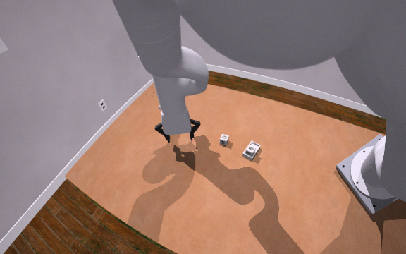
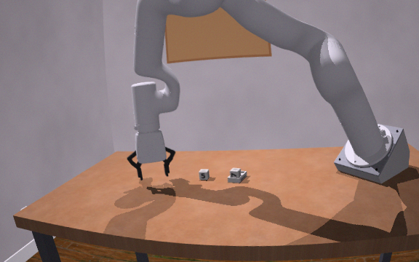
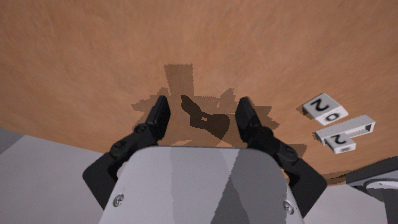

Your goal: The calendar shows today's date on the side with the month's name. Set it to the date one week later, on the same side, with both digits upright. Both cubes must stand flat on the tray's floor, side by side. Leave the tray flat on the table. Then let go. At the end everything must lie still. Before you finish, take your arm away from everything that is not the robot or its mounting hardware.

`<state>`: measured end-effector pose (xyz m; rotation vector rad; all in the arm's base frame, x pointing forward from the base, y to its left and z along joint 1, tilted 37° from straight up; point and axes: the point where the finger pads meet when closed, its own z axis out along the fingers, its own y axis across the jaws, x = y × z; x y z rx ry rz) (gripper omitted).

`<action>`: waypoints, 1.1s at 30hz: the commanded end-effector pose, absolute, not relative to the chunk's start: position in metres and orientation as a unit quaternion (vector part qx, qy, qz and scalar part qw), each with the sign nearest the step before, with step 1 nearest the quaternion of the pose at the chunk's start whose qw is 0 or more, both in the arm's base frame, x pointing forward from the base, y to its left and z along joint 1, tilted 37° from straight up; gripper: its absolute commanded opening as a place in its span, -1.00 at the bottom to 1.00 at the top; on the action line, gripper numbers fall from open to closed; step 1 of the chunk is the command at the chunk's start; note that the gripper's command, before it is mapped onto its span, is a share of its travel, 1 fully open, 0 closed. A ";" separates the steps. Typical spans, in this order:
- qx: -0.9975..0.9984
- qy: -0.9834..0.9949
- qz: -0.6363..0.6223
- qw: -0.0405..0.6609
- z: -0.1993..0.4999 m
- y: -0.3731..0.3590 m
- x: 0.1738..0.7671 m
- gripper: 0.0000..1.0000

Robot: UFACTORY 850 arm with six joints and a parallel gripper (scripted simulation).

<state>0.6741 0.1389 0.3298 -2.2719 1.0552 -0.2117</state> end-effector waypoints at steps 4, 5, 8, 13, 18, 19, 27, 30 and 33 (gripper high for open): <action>-0.859 0.399 -0.081 0.309 0.332 0.138 0.674 1.00; -0.859 0.399 -0.081 0.309 0.332 0.138 0.674 1.00; -0.859 0.399 -0.081 0.309 0.336 0.136 0.672 1.00; -0.859 0.399 -0.081 0.309 0.350 0.127 0.665 1.00; -0.859 0.399 -0.081 0.309 0.368 0.117 0.656 1.00; -0.859 0.399 -0.081 0.309 0.371 0.115 0.655 1.00; -0.859 0.399 -0.081 0.309 0.379 0.111 0.651 1.00; -0.859 0.399 -0.081 0.309 0.379 0.111 0.651 1.00; -0.859 0.399 -0.081 0.309 0.379 0.111 0.651 1.00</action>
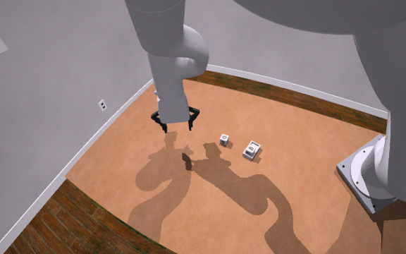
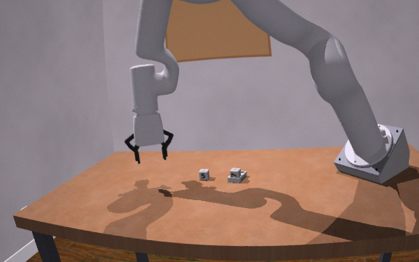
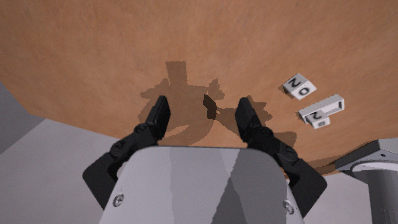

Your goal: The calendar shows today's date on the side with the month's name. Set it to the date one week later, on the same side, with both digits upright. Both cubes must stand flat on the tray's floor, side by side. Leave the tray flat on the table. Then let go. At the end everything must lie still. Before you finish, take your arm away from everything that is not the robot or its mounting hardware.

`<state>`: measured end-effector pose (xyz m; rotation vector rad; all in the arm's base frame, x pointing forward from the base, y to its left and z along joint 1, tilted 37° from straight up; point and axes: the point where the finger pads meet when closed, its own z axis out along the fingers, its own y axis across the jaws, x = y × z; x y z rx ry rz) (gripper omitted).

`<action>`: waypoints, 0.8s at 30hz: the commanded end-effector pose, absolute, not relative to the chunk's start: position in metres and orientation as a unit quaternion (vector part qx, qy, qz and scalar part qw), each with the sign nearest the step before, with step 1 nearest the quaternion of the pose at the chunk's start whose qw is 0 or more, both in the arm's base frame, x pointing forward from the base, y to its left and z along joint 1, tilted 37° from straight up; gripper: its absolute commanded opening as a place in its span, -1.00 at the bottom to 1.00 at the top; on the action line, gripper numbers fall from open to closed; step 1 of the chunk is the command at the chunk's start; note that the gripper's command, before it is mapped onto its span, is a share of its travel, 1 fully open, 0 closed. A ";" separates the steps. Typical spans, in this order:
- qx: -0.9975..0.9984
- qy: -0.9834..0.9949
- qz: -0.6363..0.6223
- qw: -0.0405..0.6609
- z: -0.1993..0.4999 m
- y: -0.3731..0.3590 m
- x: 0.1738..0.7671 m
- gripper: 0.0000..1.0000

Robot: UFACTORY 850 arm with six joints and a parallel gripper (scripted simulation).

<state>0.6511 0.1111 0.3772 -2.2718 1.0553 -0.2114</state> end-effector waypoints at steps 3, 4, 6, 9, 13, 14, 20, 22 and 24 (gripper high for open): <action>-0.859 0.399 -0.081 0.309 0.379 0.111 0.651 1.00; -0.859 0.399 -0.081 0.309 0.379 0.111 0.651 1.00; -0.859 0.399 -0.081 0.309 0.379 0.111 0.651 1.00; -0.842 0.434 -0.066 0.313 0.363 0.095 0.633 1.00; -0.802 0.505 -0.037 0.318 0.331 0.067 0.593 1.00; -0.801 0.506 -0.037 0.318 0.330 0.066 0.593 1.00; -0.736 0.597 -0.003 0.320 0.289 0.035 0.534 1.00; -0.736 0.597 -0.003 0.320 0.289 0.035 0.534 1.00; -0.728 0.606 0.001 0.320 0.284 0.032 0.526 1.00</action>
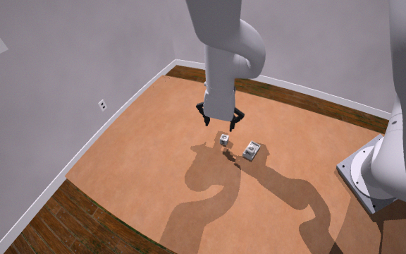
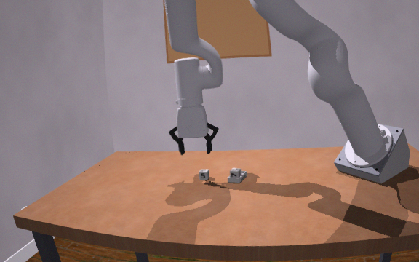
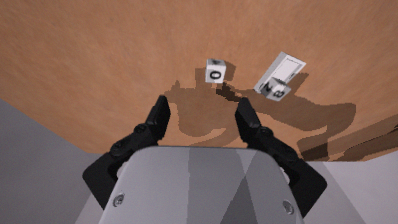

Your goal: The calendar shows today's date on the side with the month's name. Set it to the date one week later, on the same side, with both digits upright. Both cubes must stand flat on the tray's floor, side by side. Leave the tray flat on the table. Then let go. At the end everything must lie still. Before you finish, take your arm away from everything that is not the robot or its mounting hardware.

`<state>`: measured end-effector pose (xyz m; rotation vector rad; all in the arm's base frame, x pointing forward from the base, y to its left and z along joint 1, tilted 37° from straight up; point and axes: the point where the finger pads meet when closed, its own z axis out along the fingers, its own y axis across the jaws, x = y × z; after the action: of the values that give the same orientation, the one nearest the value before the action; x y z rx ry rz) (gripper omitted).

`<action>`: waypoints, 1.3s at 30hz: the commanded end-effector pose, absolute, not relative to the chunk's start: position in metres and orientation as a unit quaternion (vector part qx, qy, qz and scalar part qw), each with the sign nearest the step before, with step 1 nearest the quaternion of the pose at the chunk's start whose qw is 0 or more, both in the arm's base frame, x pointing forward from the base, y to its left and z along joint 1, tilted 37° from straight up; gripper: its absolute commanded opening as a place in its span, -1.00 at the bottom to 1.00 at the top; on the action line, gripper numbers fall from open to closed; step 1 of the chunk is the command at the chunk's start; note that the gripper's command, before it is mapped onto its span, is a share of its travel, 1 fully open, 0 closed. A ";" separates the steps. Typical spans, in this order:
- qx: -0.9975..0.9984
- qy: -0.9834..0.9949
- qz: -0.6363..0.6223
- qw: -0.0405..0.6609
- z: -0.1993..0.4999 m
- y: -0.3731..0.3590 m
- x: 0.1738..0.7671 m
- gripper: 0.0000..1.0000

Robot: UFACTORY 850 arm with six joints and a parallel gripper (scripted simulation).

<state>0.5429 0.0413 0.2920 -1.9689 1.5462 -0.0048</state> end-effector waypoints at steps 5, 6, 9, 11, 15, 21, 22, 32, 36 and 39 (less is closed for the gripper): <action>-0.727 0.608 0.002 0.320 0.283 0.031 0.525 -0.05; -0.727 0.608 0.002 0.320 0.283 0.031 0.525 -0.05; -0.727 0.608 0.002 0.320 0.283 0.031 0.525 -0.05; -0.727 0.608 0.002 0.320 0.283 0.031 0.525 -0.05; -0.727 0.608 0.002 0.320 0.283 0.031 0.525 -0.05; -0.727 0.608 0.002 0.320 0.283 0.031 0.525 -0.05; -0.727 0.608 0.002 0.320 0.283 0.031 0.525 -0.05; -0.727 0.608 0.002 0.320 0.283 0.031 0.525 -0.05; -0.727 0.608 0.002 0.320 0.283 0.031 0.525 -0.05; -0.727 0.608 0.002 0.320 0.283 0.031 0.525 -0.05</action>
<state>0.5249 0.0315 0.2827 -1.9104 1.5990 0.0061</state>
